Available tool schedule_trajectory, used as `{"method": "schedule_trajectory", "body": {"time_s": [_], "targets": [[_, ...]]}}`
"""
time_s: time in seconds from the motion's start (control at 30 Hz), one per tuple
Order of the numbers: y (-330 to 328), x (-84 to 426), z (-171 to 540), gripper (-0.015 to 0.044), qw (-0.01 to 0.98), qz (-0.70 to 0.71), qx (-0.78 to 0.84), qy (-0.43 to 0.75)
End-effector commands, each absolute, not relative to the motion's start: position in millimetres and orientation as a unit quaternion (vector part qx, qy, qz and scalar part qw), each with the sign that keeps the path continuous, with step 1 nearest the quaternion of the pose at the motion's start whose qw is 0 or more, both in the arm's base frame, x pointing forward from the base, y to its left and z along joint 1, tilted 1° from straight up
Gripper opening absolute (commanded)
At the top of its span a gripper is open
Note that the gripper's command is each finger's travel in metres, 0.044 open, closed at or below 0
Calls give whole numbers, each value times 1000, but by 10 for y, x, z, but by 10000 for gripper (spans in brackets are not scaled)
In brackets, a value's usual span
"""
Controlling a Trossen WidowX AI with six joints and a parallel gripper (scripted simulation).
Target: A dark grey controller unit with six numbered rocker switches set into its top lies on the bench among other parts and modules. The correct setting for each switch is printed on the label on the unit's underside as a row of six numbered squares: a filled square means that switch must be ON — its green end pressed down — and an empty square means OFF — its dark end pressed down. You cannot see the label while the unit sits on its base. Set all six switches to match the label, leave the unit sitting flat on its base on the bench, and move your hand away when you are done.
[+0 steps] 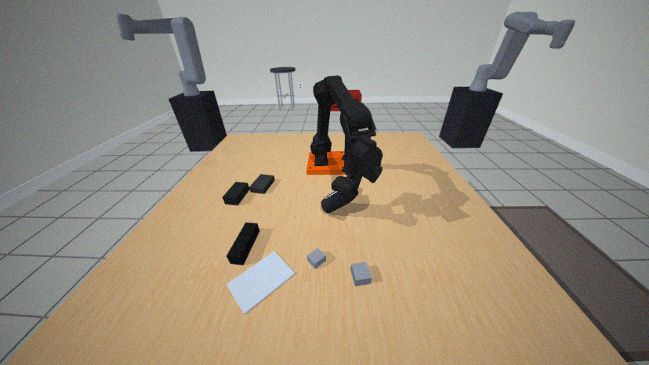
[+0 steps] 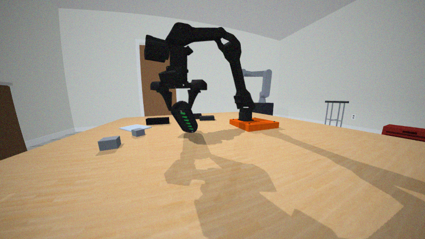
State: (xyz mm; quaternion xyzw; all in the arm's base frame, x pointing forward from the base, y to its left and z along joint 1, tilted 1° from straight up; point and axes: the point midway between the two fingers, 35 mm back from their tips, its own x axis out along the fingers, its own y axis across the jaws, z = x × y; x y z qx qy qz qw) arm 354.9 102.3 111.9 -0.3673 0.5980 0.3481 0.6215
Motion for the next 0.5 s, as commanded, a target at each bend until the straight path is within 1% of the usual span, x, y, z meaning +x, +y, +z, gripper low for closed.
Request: {"method": "schedule_trajectory", "body": {"time_s": [0.0, 0.47], "targets": [[1020, 3554, 1037, 338, 615, 347, -363, 608], [1088, 3595, 959, 338, 615, 347, -363, 608]]}}
